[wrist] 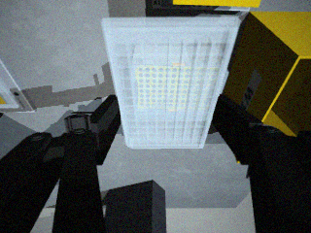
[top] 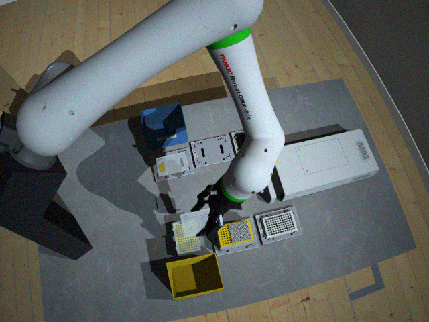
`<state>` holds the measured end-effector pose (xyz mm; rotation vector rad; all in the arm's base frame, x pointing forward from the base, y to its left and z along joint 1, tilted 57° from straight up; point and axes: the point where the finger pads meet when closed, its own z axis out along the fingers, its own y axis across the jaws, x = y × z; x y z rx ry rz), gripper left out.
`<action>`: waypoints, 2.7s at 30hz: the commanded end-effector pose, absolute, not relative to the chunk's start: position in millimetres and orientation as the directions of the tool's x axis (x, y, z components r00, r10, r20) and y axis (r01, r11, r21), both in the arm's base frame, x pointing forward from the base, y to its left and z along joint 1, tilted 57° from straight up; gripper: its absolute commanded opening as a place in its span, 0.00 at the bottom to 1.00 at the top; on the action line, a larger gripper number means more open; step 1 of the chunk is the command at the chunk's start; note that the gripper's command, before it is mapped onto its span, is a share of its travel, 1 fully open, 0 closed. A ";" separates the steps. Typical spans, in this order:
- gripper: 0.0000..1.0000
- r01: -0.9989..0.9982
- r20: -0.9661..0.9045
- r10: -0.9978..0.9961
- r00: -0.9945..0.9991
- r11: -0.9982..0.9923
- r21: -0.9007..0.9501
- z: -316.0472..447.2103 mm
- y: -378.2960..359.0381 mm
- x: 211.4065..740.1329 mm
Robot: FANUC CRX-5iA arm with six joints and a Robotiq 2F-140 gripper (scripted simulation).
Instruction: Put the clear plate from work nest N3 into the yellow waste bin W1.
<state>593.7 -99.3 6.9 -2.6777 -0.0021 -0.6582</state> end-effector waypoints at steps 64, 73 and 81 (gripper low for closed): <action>0.10 0.091 0.448 -0.088 0.890 -0.927 -0.363 -84.2 -224.8 575.8; 0.10 0.091 0.448 -0.088 0.890 -0.927 -0.363 -98.3 -244.0 573.0; 0.10 0.091 0.448 -0.088 0.890 -0.927 -0.363 -103.1 -250.5 572.1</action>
